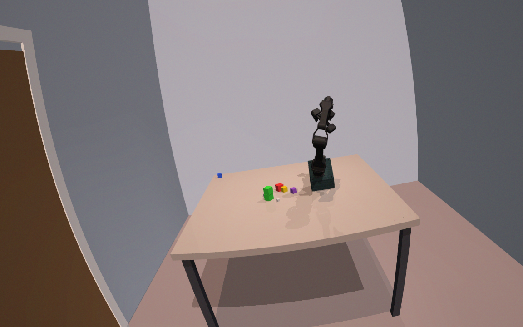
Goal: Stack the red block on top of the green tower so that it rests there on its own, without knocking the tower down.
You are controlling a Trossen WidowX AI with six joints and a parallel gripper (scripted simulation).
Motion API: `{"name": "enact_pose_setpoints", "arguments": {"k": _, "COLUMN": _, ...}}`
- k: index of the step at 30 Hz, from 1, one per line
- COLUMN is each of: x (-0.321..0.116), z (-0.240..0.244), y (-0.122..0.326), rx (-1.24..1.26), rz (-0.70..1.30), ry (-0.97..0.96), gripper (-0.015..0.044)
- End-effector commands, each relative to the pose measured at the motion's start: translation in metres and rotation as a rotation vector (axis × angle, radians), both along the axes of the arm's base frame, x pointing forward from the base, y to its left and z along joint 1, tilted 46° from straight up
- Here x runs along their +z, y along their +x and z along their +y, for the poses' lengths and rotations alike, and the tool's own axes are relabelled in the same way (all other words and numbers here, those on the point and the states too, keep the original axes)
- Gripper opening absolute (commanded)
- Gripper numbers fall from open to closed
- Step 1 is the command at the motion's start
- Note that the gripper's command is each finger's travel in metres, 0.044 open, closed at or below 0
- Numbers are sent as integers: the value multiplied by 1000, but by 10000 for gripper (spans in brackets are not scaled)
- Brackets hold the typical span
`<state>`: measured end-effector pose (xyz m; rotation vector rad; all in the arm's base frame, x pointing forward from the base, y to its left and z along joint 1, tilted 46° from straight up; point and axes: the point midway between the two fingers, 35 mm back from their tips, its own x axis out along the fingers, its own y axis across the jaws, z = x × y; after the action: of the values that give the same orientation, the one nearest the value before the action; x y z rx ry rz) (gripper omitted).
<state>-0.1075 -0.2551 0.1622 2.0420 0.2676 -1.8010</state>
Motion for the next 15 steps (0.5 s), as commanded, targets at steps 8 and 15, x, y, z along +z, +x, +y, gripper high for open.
{"name": "enact_pose_setpoints", "arguments": {"k": 8, "x": -31, "z": -25, "y": 72, "rx": 335, "rz": -82, "ry": 41, "gripper": 440}}
{"name": "enact_pose_setpoints", "arguments": {"k": 15, "x": -50, "z": -30, "y": 121, "rx": 512, "rz": -146, "ry": 78, "gripper": 440}}
